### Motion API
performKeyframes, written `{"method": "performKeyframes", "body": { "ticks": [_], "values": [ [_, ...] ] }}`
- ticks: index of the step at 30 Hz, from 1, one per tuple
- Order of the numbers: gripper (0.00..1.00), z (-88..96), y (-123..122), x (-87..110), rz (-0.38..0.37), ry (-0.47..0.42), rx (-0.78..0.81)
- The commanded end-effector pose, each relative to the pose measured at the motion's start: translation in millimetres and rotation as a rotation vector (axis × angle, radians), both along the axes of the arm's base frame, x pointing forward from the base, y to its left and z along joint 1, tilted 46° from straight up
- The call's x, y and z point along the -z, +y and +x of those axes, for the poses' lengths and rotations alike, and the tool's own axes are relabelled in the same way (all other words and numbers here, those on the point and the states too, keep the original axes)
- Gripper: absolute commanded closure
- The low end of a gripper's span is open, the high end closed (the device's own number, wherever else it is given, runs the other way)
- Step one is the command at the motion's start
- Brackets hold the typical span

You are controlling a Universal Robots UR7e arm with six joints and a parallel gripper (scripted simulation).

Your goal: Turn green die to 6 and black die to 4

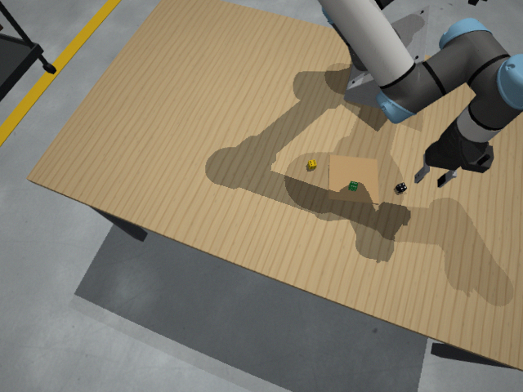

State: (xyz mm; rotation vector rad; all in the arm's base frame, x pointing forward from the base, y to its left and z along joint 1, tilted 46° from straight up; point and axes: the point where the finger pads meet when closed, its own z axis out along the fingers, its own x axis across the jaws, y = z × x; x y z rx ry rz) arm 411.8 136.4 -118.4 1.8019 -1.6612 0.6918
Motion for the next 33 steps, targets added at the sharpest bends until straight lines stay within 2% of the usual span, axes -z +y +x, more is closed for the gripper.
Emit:
{"method": "performKeyframes", "body": {
  "ticks": [1,2,17,19,28,29,32,33],
  "values": [
    [0.0,0.7,1.4,2.3,0.002,0.085,-0.084],
    [0.0,0.7,1.4,2.3,0.002,0.085,-0.084],
    [0.0,-1.8,4.5,12.7,0.01,0.472,-0.456],
    [0.0,-1.8,4.5,12.7,0.01,0.472,-0.456],
    [0.0,-6.3,5.0,17.6,0.015,0.72,-0.694],
    [0.0,-6.3,4.9,17.7,0.015,0.722,-0.696],
    [0.0,-8.4,4.6,19.1,0.017,0.816,-0.787],
    [0.0,-8.5,4.6,19.1,0.017,0.816,-0.787]
  ]
}}
